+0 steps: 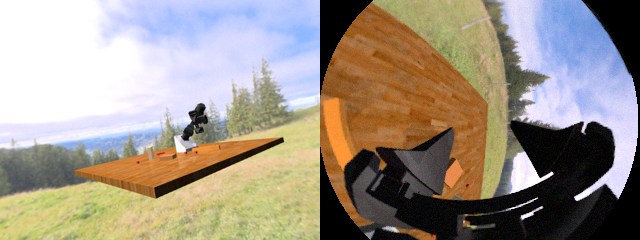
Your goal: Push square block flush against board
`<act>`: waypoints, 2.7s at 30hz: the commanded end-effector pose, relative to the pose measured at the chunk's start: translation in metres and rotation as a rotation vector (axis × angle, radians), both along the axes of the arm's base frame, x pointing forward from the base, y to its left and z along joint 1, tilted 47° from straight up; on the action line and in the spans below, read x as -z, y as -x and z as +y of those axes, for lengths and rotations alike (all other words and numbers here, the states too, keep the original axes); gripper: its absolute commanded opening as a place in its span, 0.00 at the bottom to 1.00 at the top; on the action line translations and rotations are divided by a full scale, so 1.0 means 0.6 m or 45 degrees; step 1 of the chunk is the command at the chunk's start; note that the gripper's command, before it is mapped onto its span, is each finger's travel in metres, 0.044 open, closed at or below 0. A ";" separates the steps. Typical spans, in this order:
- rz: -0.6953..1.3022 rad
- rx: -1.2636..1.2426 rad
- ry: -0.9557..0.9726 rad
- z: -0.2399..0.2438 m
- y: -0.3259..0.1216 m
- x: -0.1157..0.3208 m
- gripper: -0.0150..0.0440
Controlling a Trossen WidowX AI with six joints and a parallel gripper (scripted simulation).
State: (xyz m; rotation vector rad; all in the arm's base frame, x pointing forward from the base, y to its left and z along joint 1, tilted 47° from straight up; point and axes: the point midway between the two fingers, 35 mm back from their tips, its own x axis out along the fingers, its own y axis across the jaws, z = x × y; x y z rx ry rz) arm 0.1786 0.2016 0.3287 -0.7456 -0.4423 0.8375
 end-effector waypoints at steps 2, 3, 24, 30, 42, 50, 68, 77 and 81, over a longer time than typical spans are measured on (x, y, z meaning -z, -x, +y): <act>0.000 0.000 0.000 0.000 0.000 0.000 0.84; 0.003 0.001 0.001 0.000 -0.001 0.000 0.80; 0.617 0.270 0.132 -0.028 -0.157 0.092 0.25; 0.823 0.329 0.146 -0.038 -0.199 0.123 0.25; 1.257 0.484 0.145 -0.080 -0.275 0.205 0.25; 1.449 0.603 0.113 -0.121 -0.327 0.254 0.25; 2.094 0.803 -0.080 -0.211 -0.387 0.373 0.25; 2.430 0.902 -0.232 -0.260 -0.399 0.433 0.25; 2.578 0.945 -0.311 -0.283 -0.402 0.460 0.25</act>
